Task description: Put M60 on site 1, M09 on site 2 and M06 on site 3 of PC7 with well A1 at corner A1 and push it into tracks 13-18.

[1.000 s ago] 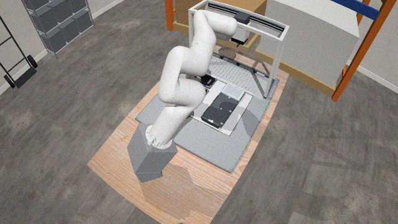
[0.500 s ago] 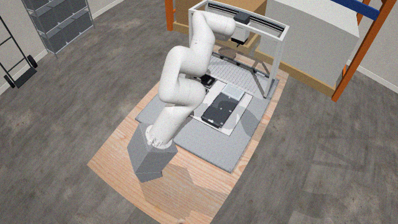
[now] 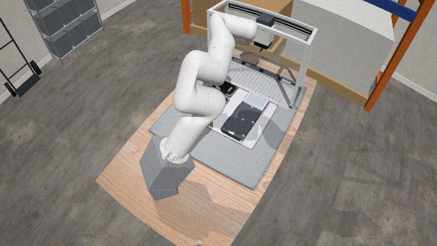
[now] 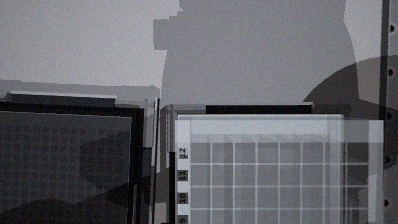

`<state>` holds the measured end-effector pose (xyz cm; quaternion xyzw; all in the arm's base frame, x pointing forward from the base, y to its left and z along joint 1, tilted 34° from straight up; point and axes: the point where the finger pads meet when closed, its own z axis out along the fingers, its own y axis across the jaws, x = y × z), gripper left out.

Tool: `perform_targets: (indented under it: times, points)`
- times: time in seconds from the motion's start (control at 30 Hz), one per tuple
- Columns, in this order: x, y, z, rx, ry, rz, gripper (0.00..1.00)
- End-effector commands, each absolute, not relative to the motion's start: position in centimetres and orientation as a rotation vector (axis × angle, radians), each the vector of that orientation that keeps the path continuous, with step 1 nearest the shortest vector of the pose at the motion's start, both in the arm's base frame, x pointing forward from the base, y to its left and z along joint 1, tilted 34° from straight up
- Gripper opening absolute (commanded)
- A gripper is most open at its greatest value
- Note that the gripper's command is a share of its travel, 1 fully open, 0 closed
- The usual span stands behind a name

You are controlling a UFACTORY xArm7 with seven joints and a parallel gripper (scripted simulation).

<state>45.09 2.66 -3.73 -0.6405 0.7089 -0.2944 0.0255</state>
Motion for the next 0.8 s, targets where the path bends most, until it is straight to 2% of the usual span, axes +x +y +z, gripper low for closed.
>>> perform_targets:
  times: [0.0,0.6,0.63,0.77]
  points:
    - [45.22,2.72,-3.82,-1.979,2.188,-0.909,1.0]
    - [45.22,2.72,-3.82,-1.979,2.188,-0.909,1.0]
    - [45.2,2.73,-3.8,-1.979,2.188,-0.909,0.0]
    - [45.2,2.73,-3.8,-1.979,2.188,-0.909,0.0]
